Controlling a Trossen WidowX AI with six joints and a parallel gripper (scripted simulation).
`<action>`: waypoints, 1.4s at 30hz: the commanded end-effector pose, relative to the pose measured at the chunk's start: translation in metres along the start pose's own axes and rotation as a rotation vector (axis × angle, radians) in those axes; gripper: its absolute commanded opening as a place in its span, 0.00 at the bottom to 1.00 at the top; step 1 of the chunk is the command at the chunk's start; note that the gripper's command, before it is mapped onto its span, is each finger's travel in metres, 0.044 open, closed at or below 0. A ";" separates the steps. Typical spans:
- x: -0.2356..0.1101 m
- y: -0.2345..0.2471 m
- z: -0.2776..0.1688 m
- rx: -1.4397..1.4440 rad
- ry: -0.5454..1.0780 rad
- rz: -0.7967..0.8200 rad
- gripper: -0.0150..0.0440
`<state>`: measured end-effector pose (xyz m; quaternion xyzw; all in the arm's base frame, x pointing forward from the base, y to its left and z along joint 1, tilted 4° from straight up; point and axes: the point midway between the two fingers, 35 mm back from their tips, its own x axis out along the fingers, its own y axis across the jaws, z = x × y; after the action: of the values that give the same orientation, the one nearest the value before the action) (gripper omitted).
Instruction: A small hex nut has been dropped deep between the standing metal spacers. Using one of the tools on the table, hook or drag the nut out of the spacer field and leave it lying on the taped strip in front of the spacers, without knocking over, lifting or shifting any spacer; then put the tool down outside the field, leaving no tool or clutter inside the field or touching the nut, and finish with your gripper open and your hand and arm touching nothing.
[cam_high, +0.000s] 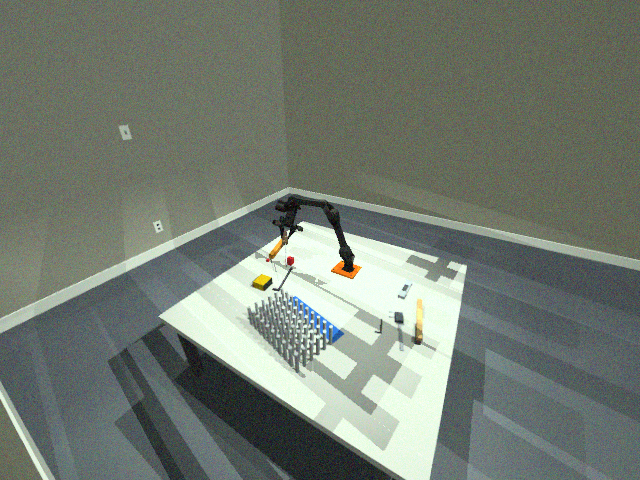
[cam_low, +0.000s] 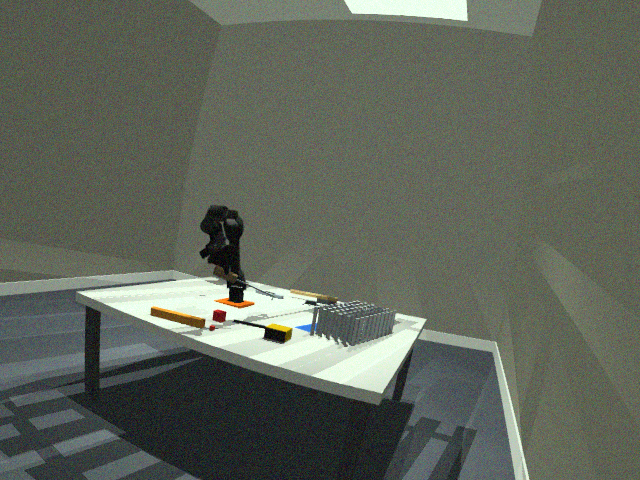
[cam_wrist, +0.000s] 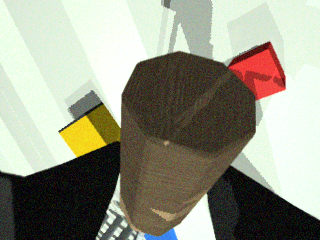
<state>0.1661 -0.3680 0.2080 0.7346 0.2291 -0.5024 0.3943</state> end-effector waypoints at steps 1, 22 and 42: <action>0.001 0.004 -0.013 -0.107 -0.005 -0.007 0.25; 0.021 0.014 -0.095 -0.789 -0.001 -0.080 0.25; 0.034 0.007 -0.172 -1.408 0.025 -0.132 0.25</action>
<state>0.2772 -0.2418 0.2092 0.3246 0.5393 -0.2663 0.7300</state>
